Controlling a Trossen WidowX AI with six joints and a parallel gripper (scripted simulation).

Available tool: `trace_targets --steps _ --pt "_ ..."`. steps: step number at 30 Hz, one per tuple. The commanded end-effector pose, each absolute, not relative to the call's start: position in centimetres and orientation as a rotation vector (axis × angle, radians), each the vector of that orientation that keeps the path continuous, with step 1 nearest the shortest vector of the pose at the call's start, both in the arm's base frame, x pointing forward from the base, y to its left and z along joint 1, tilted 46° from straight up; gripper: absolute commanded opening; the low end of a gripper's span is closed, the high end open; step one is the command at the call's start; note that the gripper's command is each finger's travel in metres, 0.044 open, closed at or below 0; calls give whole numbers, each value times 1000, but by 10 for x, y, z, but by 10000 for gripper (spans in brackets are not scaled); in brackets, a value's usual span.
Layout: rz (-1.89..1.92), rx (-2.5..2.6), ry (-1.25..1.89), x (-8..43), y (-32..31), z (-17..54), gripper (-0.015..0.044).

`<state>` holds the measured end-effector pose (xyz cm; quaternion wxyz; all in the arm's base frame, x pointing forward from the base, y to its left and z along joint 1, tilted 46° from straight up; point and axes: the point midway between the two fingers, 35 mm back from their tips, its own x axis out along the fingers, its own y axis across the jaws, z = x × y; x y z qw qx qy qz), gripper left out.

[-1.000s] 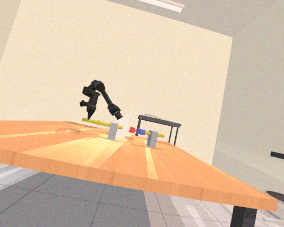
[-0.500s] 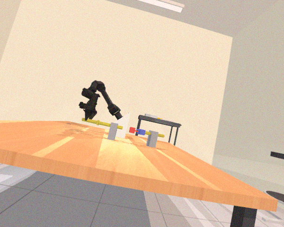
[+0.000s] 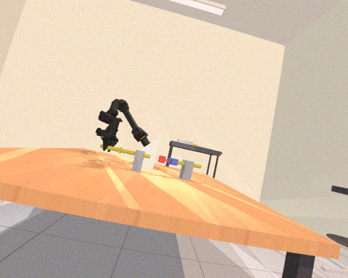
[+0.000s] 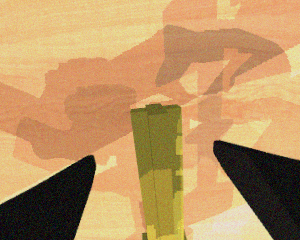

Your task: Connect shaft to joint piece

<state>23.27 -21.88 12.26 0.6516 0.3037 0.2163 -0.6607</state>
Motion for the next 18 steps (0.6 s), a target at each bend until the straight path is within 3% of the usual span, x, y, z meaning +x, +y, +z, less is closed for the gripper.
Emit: trace_targets --steps 1,4,16,18 --pt "-1497 688 498 233 -223 117 440" --pt "-1497 688 498 233 -224 115 440" --pt "-1497 688 498 233 -224 115 125" --pt "-1497 688 498 233 -224 115 102"
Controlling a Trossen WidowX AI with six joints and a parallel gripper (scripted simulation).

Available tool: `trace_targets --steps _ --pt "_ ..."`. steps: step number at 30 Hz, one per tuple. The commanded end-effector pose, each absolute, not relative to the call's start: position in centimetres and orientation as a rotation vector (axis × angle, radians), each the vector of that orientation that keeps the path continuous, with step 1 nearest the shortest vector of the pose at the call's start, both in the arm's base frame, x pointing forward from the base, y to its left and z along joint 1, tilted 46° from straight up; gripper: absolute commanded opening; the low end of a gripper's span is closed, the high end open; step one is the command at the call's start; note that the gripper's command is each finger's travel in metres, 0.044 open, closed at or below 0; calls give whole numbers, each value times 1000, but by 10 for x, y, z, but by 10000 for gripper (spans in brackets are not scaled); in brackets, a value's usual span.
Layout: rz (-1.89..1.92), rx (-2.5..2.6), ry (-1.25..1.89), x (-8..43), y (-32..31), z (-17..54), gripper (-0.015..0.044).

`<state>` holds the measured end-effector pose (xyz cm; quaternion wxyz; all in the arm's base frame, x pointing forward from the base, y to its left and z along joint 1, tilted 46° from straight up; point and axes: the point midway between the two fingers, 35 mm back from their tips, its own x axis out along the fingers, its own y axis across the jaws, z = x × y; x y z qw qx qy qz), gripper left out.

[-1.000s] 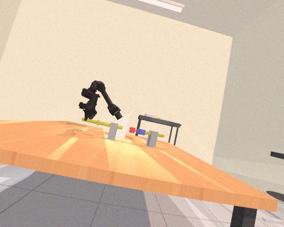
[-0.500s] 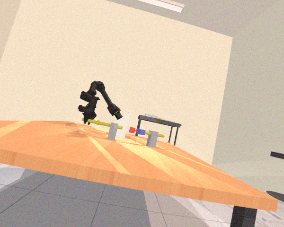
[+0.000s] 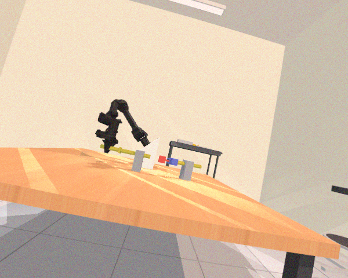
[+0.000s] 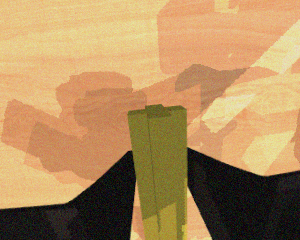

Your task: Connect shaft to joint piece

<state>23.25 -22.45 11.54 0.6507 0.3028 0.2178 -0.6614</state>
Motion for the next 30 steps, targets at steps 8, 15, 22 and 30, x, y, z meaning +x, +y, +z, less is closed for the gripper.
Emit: trace_targets --steps 8,15,22,30 --pt "-1497 688 498 233 -224 115 102" --pt "-1497 688 498 233 -224 115 75" --pt "-1499 689 494 233 -225 115 67" --pt "-1499 689 494 233 -225 115 67"
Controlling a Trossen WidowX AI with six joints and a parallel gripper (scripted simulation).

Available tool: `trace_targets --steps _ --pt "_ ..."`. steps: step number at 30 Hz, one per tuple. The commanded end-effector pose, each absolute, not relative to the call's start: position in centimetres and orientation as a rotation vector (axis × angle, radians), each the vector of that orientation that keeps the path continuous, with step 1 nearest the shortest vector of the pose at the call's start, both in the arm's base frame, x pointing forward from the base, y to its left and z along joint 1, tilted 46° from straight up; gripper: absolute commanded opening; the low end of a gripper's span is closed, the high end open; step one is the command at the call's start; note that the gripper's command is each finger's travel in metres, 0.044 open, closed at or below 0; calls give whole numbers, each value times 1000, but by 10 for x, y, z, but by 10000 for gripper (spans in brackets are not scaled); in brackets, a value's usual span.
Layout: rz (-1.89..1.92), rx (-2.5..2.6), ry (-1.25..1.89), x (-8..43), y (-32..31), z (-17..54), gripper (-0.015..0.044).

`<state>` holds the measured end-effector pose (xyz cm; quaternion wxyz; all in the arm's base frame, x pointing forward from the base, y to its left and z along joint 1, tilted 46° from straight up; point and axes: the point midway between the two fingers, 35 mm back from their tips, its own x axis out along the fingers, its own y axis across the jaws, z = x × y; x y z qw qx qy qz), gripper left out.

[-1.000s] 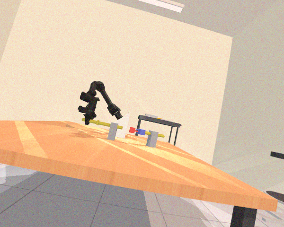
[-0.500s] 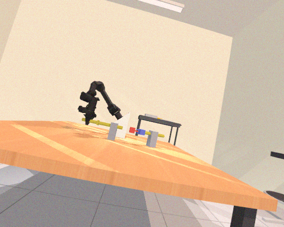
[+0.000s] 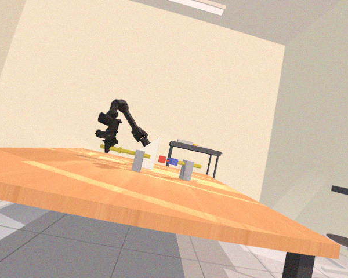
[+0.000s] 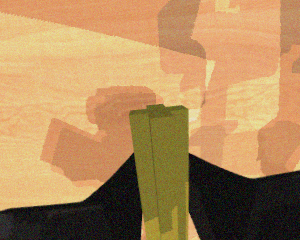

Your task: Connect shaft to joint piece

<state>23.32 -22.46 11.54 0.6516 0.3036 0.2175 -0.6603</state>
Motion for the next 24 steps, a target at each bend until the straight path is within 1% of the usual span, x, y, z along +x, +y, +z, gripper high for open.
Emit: trace_targets --steps 1,24 --pt "-1499 689 494 233 -225 115 67" --pt "-1521 684 507 233 -225 115 67"
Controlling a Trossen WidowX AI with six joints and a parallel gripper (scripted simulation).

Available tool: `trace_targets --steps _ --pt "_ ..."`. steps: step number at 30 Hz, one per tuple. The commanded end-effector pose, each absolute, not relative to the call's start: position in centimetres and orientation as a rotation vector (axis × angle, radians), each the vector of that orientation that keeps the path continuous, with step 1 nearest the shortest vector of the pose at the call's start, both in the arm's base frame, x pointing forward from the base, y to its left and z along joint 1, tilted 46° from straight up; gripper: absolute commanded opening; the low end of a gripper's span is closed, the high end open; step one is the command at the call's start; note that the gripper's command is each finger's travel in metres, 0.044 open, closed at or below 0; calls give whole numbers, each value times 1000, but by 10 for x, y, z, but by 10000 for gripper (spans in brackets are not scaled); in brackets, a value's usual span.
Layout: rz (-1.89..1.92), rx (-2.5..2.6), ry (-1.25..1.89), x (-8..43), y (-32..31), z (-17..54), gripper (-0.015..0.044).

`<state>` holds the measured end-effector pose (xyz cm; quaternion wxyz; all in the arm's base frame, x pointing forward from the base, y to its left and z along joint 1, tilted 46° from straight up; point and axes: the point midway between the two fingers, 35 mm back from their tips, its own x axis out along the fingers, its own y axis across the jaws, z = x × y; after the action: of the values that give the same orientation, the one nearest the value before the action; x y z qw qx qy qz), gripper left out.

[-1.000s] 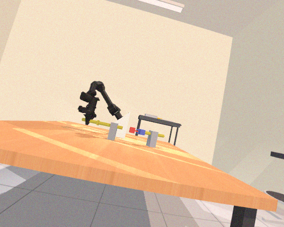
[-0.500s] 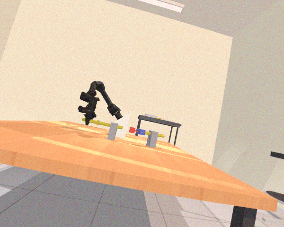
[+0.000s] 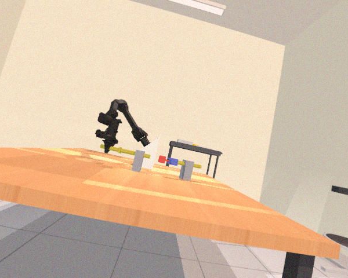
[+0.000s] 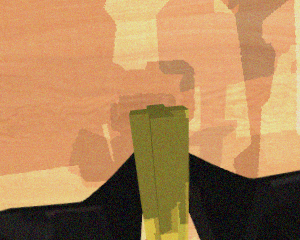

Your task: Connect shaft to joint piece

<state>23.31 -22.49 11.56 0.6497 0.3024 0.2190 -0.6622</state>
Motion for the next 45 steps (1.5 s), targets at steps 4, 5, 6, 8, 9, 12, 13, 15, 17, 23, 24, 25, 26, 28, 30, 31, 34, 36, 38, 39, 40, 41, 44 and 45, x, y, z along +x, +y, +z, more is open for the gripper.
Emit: trace_targets --steps 4,5,6,8,9,12,13,15,17,23,24,25,26,28,30,31,34,36,38,39,40,41,44,45 --pt "-1547 678 519 232 -226 115 67" --pt "-1553 677 522 232 -226 115 67" --pt "-1559 676 524 232 -226 115 67" --pt "-1570 674 530 232 -227 116 67" --pt "-1576 673 532 232 -227 116 67" --pt "-1565 675 525 233 -227 117 60" --pt "-1565 675 525 233 -227 117 54" --pt "-1565 675 525 233 -227 117 40" --pt "-1565 675 525 233 -227 117 27" --pt "-1566 675 526 233 -226 117 0" --pt "-1567 675 527 233 -226 116 0" --pt "-1569 675 528 233 -225 115 0" --pt "-1570 675 529 233 -224 115 0" --pt "-1574 675 531 234 -222 112 0" --pt "-1578 674 533 234 -220 110 0" --pt "-1580 674 534 234 -219 109 0" --pt "-1583 673 536 235 -216 105 0" --pt "-1585 673 537 235 -214 103 0" --pt "-1586 673 538 235 -212 101 0" --pt "-1586 673 538 236 -211 100 0" --pt "-1586 673 538 236 -210 99 0" --pt "-1587 673 539 236 -209 98 0" --pt "-1587 673 539 236 -206 95 0" --pt "-1588 673 539 237 -205 94 0"
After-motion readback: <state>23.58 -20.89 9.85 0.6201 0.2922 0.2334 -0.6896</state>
